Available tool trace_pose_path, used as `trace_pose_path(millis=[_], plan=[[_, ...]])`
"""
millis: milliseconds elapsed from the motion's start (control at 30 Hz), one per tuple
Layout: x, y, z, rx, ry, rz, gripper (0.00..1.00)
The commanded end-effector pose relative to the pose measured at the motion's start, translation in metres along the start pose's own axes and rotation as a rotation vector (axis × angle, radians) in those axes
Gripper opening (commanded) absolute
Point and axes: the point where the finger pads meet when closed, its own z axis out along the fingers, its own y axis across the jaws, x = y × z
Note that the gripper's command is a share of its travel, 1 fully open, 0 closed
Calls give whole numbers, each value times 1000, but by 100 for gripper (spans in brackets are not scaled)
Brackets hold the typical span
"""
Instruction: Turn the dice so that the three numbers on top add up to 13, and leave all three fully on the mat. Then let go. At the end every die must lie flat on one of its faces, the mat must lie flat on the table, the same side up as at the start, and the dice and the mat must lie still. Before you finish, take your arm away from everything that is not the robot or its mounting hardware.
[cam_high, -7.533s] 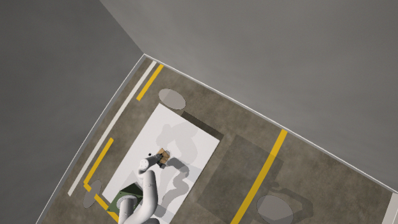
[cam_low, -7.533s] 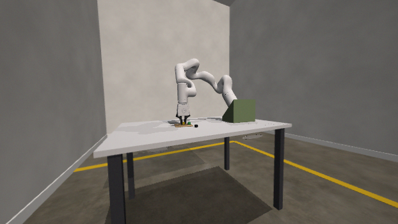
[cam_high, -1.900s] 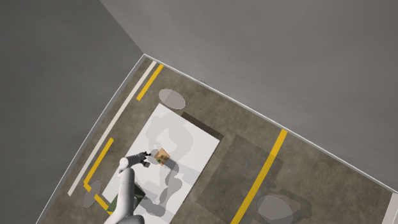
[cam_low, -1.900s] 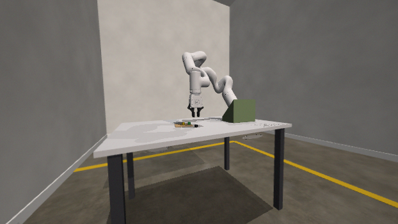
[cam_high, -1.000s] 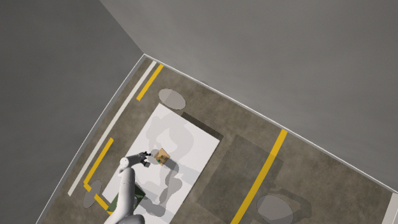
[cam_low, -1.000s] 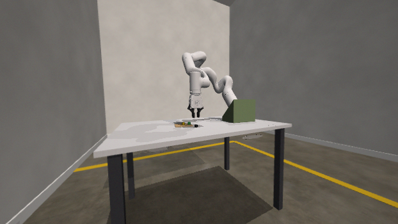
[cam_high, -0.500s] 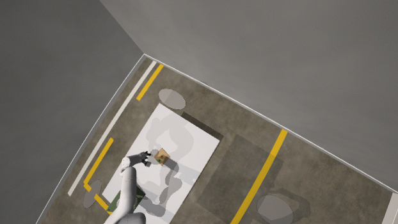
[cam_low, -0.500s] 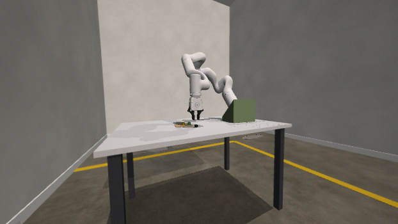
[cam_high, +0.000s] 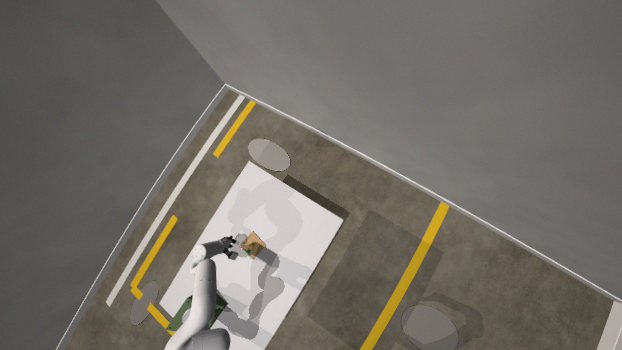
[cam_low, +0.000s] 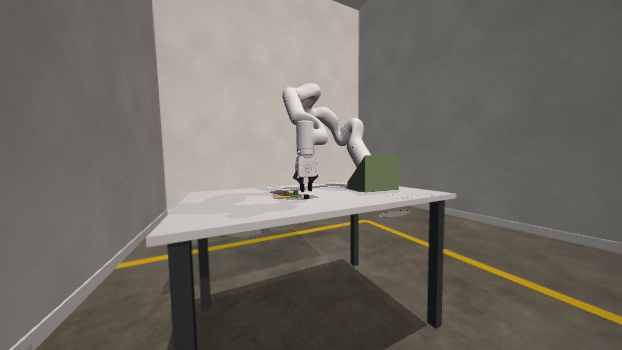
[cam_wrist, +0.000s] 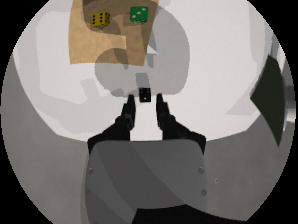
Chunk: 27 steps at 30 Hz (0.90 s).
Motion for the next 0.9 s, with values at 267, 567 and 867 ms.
trace_pose_path(millis=[267,567,867], plan=[[0,-1,8,2,-1,1,36],[0,-1,9,2,-1,1,36],[0,-1,9,2,-1,1,36]])
